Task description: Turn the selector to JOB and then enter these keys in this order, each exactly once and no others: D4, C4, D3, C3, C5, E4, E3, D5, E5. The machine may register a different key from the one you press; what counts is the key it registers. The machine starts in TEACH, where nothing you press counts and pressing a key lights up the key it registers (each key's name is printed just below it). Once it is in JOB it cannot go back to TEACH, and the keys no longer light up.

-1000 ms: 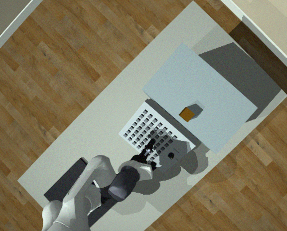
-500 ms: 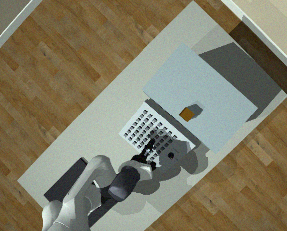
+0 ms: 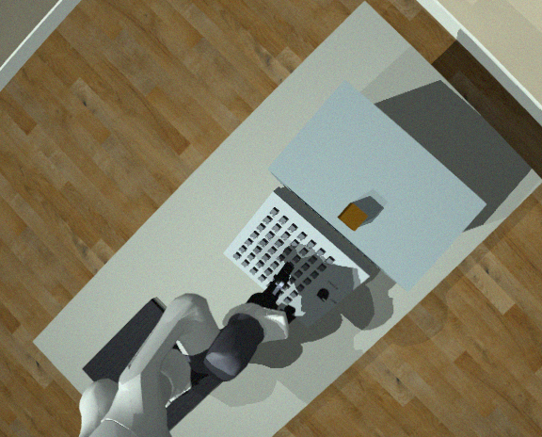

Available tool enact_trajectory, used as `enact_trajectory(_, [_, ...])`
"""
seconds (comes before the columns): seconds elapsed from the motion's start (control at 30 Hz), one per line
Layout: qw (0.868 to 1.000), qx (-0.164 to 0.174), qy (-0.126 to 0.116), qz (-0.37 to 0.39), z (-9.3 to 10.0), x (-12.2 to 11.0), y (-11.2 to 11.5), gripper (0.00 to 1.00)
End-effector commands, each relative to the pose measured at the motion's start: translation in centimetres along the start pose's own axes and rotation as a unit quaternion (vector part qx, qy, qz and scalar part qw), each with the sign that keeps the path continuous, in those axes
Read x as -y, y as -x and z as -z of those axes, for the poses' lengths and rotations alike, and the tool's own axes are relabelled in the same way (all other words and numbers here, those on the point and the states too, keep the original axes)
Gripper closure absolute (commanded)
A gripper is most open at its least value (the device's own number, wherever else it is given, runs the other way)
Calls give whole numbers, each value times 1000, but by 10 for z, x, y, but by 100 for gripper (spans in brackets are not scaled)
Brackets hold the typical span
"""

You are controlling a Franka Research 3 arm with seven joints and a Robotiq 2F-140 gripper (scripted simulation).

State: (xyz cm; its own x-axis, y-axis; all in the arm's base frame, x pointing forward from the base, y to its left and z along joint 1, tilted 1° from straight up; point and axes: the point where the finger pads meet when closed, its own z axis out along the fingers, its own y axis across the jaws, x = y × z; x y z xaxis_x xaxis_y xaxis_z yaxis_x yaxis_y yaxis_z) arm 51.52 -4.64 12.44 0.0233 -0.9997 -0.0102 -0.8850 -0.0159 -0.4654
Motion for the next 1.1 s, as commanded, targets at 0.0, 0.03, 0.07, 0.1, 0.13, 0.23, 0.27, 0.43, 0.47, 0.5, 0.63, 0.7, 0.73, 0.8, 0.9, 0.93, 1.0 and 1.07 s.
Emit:
enact_trajectory(0.0, [1000,-1,-1,2,0,1,-1,90])
enact_trajectory(0.03, [1000,-1,-1,2,0,1,-1,90])
enact_trajectory(0.07, [1000,-1,-1,2,0,1,-1,90])
enact_trajectory(0.1, [1000,-1,-1,2,0,1,-1,90])
enact_trajectory(0.13, [1000,-1,-1,2,0,1,-1,90])
enact_trajectory(0.23, [1000,-1,-1,2,0,1,-1,90])
enact_trajectory(0.27, [1000,-1,-1,2,0,1,-1,90])
enact_trajectory(0.43, [1000,-1,-1,2,0,1,-1,90])
enact_trajectory(0.47, [1000,-1,-1,2,0,1,-1,90])
enact_trajectory(0.5, [1000,-1,-1,2,0,1,-1,90])
enact_trajectory(0.63, [1000,-1,-1,2,0,1,-1,90])
enact_trajectory(0.7, [1000,-1,-1,2,0,1,-1,90])
enact_trajectory(0.73, [1000,-1,-1,2,0,1,-1,90])
enact_trajectory(0.8, [1000,-1,-1,2,0,1,-1,90])
enact_trajectory(0.9, [1000,-1,-1,2,1,1,-1,90])
enact_trajectory(0.93, [1000,-1,-1,2,2,1,-1,90])
enact_trajectory(1.0, [1000,-1,-1,2,3,1,-1,90])
enact_trajectory(1.07, [1000,-1,-1,2,5,1,-1,90])
